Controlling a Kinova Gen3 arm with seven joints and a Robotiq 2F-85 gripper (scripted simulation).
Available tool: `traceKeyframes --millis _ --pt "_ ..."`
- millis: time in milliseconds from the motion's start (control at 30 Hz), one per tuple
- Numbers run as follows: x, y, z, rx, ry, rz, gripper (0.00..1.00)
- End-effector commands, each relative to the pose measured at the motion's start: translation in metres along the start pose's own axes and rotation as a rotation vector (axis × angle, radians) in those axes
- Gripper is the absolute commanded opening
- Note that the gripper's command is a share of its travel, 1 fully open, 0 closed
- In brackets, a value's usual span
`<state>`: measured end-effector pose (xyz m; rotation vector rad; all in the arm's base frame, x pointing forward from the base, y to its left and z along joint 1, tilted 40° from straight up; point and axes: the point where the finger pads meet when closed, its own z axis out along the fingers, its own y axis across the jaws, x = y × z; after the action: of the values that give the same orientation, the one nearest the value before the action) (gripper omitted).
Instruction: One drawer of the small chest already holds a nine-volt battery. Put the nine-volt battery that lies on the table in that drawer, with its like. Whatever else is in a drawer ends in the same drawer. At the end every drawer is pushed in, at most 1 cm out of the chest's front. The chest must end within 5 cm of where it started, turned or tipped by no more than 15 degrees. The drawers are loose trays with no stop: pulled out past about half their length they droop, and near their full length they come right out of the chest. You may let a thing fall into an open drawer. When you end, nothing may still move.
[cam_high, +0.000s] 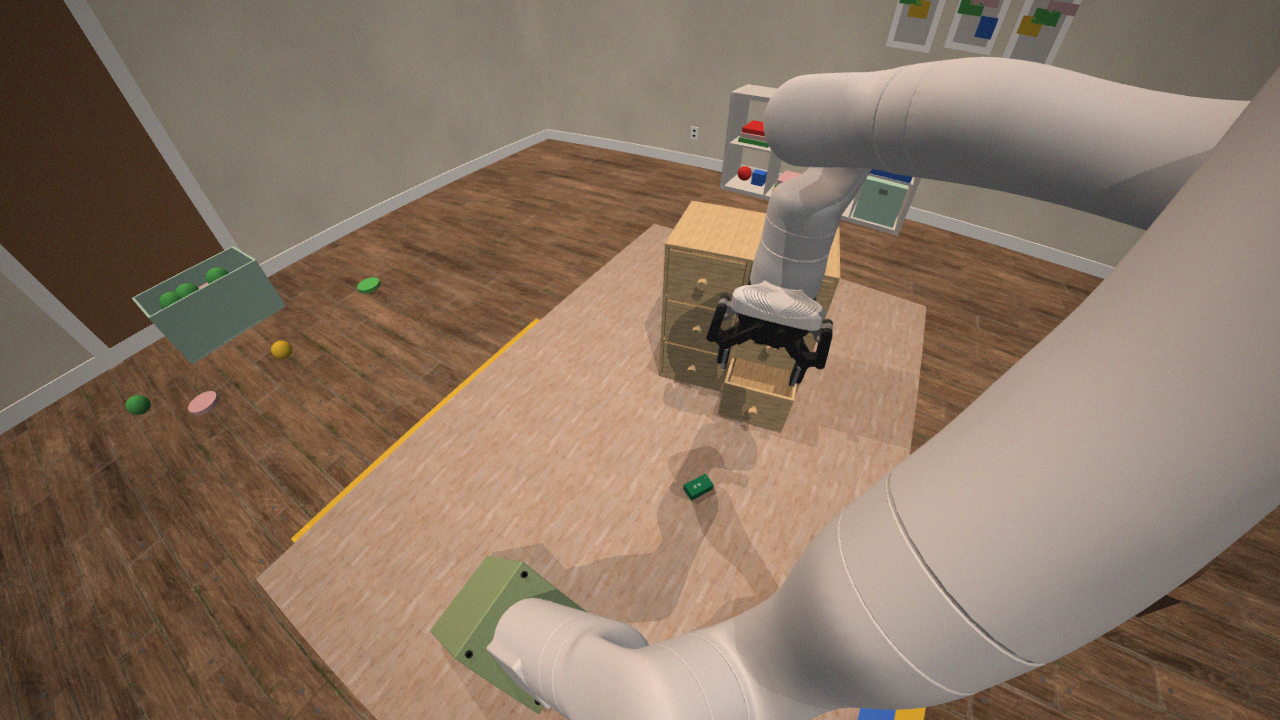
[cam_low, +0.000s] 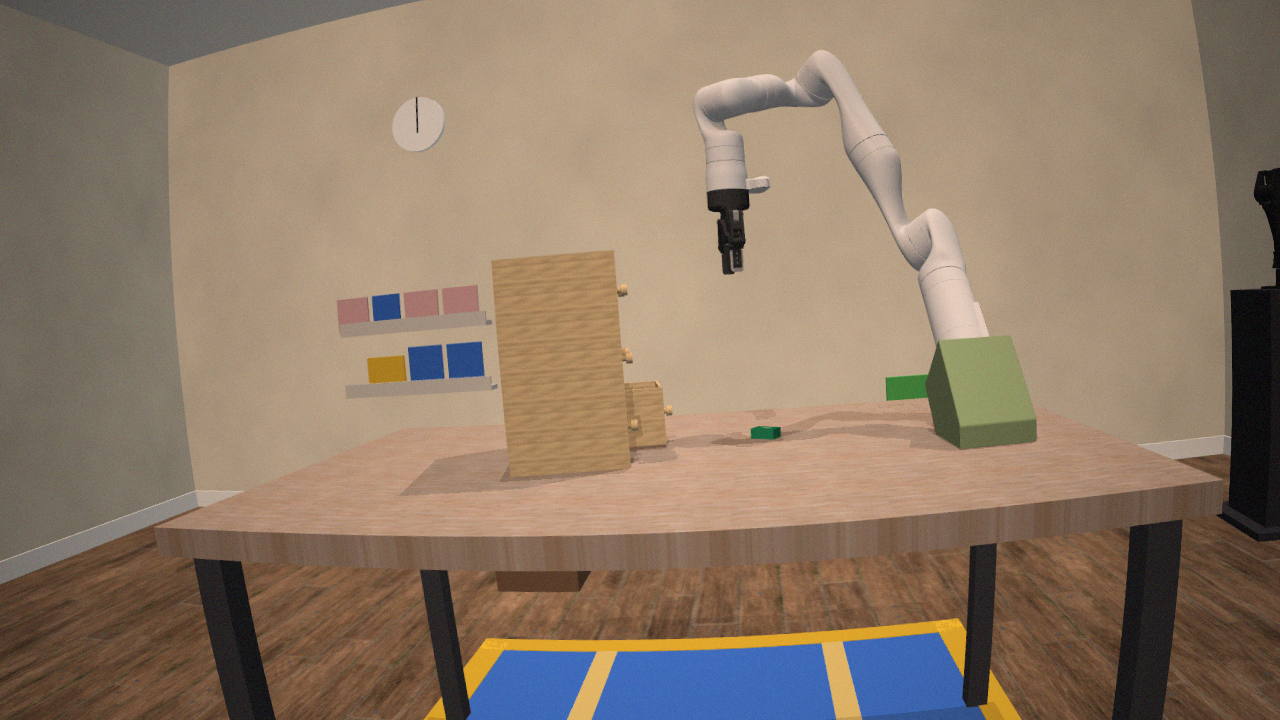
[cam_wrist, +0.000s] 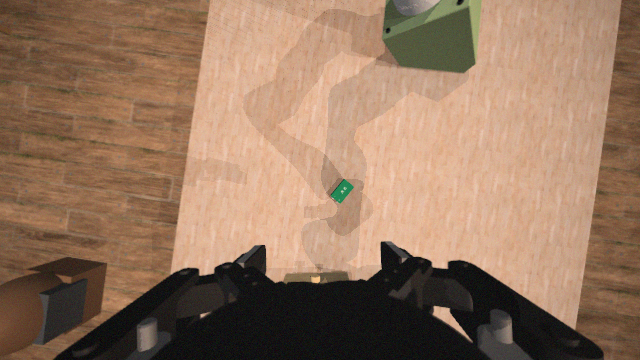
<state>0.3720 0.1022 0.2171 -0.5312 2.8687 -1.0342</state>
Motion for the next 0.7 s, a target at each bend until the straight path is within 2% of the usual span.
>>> traceKeyframes --millis 0,267,667 --pt "-0.0118 0.0047 0.0034 0.004 0.016 -0.01 1.0" --pt "-0.0205 0.0074 0.0036 0.004 0.016 -0.01 1.0" --pt "-0.019 0.0073 0.0047 0.006 0.019 -0.013 1.0"
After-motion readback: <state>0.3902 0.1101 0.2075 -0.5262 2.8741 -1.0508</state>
